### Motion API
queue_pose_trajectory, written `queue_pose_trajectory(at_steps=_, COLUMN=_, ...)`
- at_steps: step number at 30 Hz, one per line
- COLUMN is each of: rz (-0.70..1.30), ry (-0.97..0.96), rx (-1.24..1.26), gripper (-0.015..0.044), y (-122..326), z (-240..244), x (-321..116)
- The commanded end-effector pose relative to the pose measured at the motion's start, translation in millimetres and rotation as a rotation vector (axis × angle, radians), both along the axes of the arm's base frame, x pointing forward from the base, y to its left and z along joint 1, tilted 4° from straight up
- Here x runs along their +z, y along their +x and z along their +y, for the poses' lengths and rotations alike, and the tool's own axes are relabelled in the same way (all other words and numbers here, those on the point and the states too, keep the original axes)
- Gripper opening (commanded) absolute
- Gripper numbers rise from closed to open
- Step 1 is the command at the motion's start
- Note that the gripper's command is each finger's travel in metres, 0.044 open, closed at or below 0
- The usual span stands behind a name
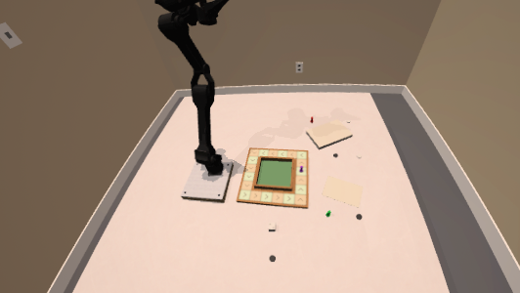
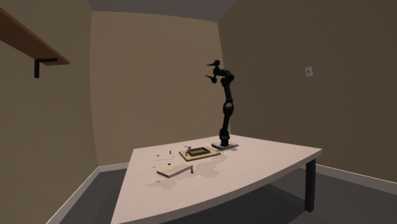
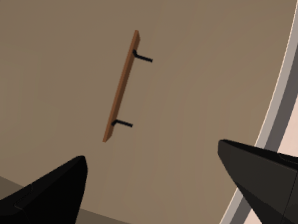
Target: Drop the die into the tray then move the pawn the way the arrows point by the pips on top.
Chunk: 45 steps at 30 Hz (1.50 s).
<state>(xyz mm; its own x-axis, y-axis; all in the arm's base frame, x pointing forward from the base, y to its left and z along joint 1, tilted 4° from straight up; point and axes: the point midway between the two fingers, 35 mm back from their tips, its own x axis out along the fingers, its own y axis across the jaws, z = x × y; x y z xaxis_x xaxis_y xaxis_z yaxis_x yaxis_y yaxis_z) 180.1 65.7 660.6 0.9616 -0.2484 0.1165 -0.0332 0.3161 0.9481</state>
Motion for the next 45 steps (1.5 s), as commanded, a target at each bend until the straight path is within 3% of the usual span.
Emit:
queue_pose_trajectory(at_steps=1, rz=-0.005, ry=0.004, rx=0.004, gripper=0.0374, y=-0.5, z=-0.4, x=0.6)
queue_pose_trajectory(at_steps=5, rz=-0.098, ry=0.096, rx=0.091, gripper=0.0275, y=-10.8, z=-11.2, x=13.3)
queue_pose_trajectory(at_steps=14, rz=-0.328, ry=0.558, rx=0.275, gripper=0.0275, y=-38.2, z=-75.4, x=41.1)
queue_pose_trajectory(at_steps=24, rz=-0.582, ry=1.157, rx=0.491, gripper=0.0275, y=-52.9, z=-177.4, x=50.1)
queue_pose_trajectory(at_steps=35, rz=-0.766, ry=1.659, rx=0.61, gripper=0.0275, y=-39.4, z=-271.1, x=27.5)
queue_pose_trajectory(at_steps=41, rz=-0.86, ry=1.941, rx=0.633, gripper=0.0275, y=-19.4, z=-321.8, x=0.4)
queue_pose_trajectory(at_steps=45, rz=-0.984, ry=2.23, rx=0.604, gripper=0.0275, y=-1.6, z=-370.2, x=-36.1)
